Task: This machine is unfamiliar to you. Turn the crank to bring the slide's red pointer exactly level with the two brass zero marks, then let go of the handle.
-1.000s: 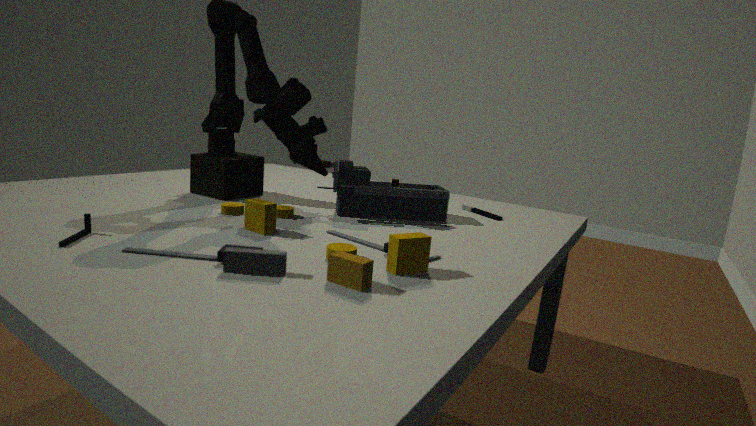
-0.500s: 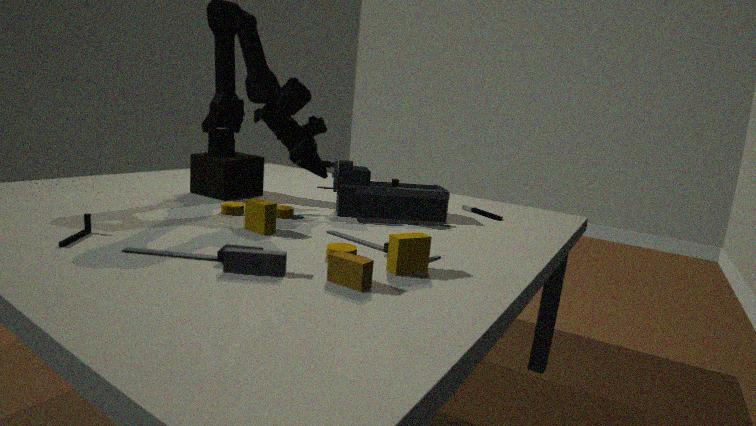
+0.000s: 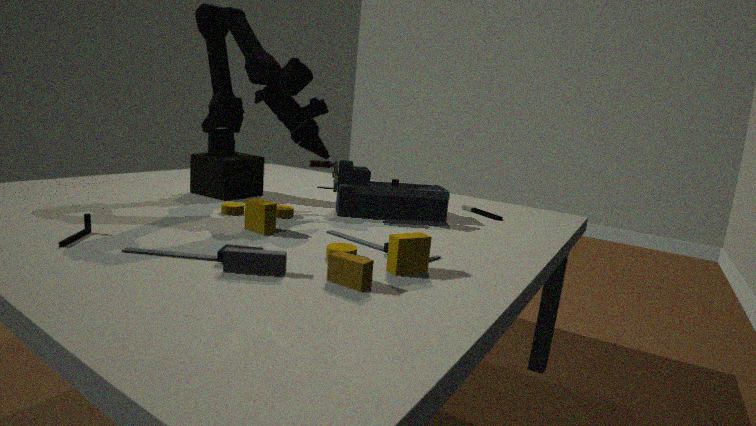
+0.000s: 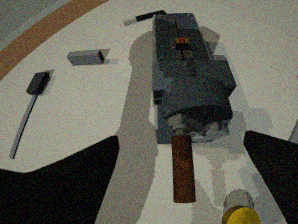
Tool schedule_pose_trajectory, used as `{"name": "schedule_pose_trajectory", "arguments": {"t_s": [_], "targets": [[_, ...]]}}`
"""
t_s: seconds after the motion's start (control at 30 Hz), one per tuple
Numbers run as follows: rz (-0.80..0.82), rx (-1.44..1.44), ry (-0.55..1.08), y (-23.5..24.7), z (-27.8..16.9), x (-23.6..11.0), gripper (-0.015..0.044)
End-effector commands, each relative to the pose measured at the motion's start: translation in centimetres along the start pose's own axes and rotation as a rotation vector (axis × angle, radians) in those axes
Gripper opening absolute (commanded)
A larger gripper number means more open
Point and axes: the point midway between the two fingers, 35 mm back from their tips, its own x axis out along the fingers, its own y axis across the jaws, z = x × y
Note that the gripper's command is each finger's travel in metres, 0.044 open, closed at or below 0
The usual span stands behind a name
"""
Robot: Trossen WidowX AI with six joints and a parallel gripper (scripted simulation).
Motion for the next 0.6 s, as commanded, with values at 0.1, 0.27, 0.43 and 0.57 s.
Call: {"name": "schedule_pose_trajectory", "arguments": {"t_s": [0.1,0.27,0.43,0.57], "targets": [[-0.004,0.002,-0.002,-0.2,2.1,-1.9,0.0440],[0.000,0.001,0.001,0.0,4.4,-4.3,0.0440],[0.009,-0.086,0.019,-0.3,5.3,-4.2,0.0440],[0.027,-0.226,0.047,-0.8,6.6,-3.9,0.0440]]}}
